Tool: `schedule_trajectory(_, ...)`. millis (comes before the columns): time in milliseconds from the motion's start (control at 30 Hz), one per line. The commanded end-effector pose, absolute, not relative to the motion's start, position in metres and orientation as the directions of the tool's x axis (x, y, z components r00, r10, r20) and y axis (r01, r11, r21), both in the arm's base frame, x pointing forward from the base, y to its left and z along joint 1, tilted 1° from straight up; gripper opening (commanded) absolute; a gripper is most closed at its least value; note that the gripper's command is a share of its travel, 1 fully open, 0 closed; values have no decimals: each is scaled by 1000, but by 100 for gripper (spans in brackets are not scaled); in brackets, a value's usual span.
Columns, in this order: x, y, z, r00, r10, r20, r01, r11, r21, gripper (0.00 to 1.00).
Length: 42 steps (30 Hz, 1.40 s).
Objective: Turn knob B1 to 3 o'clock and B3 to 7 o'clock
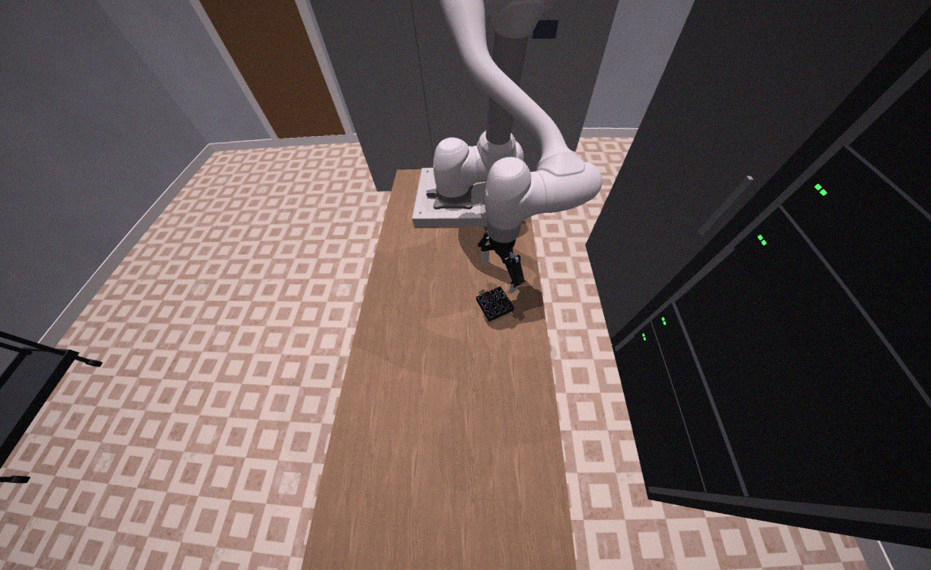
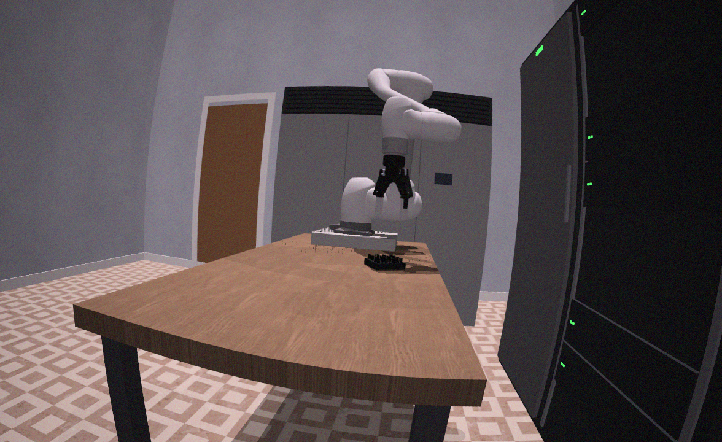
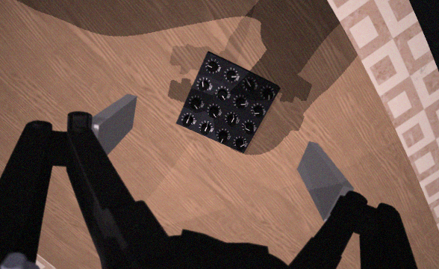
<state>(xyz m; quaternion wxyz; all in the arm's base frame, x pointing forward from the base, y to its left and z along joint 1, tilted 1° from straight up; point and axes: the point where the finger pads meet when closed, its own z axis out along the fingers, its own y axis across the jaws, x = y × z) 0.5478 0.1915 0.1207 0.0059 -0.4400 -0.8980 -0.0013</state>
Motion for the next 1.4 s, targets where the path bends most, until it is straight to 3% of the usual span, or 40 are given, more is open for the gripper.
schedule_trajectory(0, 548, 191, 132, -613, 790, 12, 790, 613, -3, 100)
schedule_trajectory(1367, 548, 191, 141, -613, 790, 12, 790, 613, -3, 100)
